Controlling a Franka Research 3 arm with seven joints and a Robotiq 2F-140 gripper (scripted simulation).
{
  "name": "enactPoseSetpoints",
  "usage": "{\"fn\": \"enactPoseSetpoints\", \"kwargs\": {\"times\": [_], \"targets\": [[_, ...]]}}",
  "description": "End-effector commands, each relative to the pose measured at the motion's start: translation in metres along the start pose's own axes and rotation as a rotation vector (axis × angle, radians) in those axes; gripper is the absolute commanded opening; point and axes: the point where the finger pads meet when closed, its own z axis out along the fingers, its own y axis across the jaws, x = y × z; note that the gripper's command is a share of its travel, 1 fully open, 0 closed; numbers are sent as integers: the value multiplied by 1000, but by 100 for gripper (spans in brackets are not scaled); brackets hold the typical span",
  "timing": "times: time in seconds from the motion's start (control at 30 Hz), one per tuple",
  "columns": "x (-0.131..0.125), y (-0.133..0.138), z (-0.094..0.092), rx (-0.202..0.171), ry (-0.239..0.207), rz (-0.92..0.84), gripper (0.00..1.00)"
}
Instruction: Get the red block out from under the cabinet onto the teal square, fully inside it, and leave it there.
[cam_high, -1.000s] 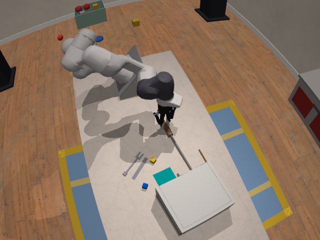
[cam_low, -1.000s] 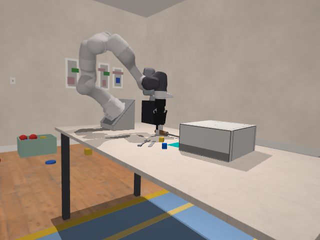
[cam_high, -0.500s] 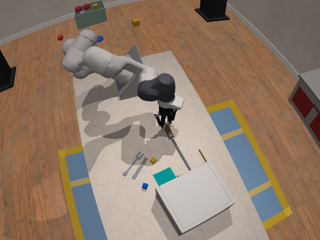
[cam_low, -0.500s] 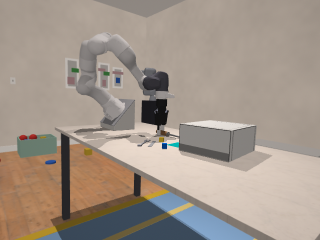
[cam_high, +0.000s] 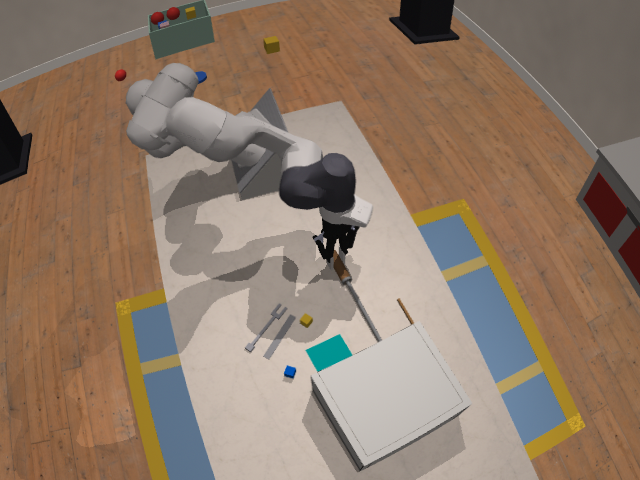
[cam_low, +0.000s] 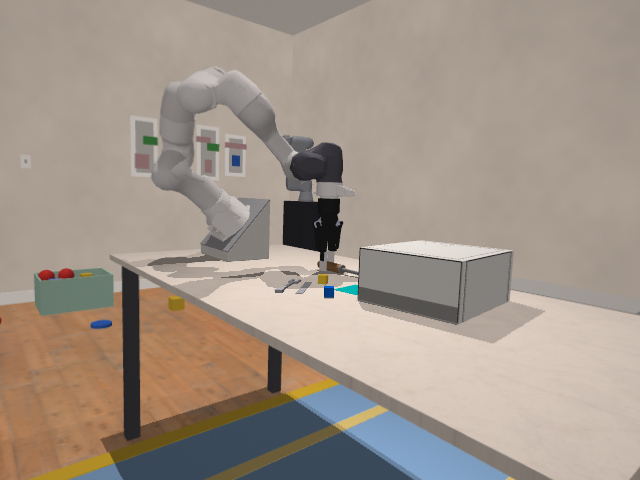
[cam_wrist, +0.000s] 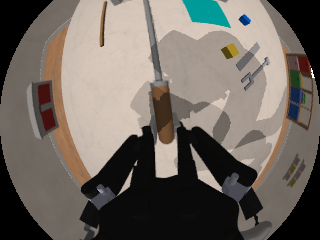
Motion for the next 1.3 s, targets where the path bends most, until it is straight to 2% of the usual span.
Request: {"fn": "enactPoseSetpoints", "kwargs": {"times": [0.0, 0.7, 1.2, 1.27], "targets": [[9, -1, -1, -1, -2, -22, 0], [60, -2, -1, -1, -2, -22, 0], [109, -4, -1, -1, -2, -22, 0], [109, -4, -1, -1, -2, -22, 0]]}}
